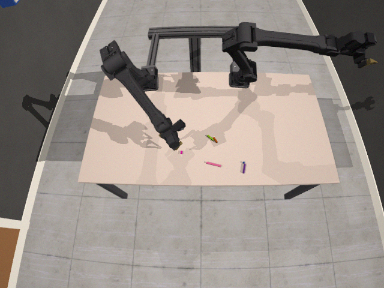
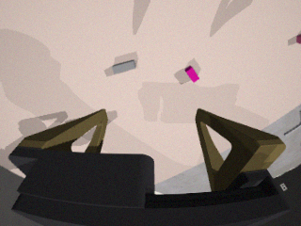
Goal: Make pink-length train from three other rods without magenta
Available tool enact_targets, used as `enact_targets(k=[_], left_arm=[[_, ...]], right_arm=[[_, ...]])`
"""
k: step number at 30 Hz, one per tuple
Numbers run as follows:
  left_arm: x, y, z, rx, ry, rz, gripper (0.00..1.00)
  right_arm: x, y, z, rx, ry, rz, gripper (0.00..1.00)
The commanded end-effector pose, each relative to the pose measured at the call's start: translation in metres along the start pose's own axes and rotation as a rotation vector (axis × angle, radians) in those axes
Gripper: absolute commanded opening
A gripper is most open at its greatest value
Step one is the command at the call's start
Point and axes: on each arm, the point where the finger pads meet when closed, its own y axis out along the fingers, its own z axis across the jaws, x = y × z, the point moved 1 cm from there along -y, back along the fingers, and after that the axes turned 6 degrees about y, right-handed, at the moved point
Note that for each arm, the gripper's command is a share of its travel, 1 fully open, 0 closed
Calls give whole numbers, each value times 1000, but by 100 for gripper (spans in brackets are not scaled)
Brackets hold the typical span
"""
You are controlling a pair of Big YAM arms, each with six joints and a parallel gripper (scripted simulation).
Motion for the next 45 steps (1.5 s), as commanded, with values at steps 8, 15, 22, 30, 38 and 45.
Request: enact_targets(k=[8, 15, 22, 30, 38, 45], left_arm=[[46, -1, 10, 17, 12, -87, 100], [46, -1, 10, 17, 12, -87, 100], [46, -1, 10, 17, 12, -87, 100], [46, -1, 10, 17, 12, -87, 100], [46, -1, 10, 17, 12, -87, 100], [46, -1, 10, 17, 12, -87, 100]], right_arm=[[-7, -2, -9, -9, -1, 4, 100], [-7, -2, -9, -9, -1, 4, 100], [4, -2, -17, -13, -3, 0, 100], [105, 0, -60, -9, -2, -10, 100], [206, -4, -77, -19, -3, -5, 100], [197, -11, -79, -28, 32, -2, 100]])
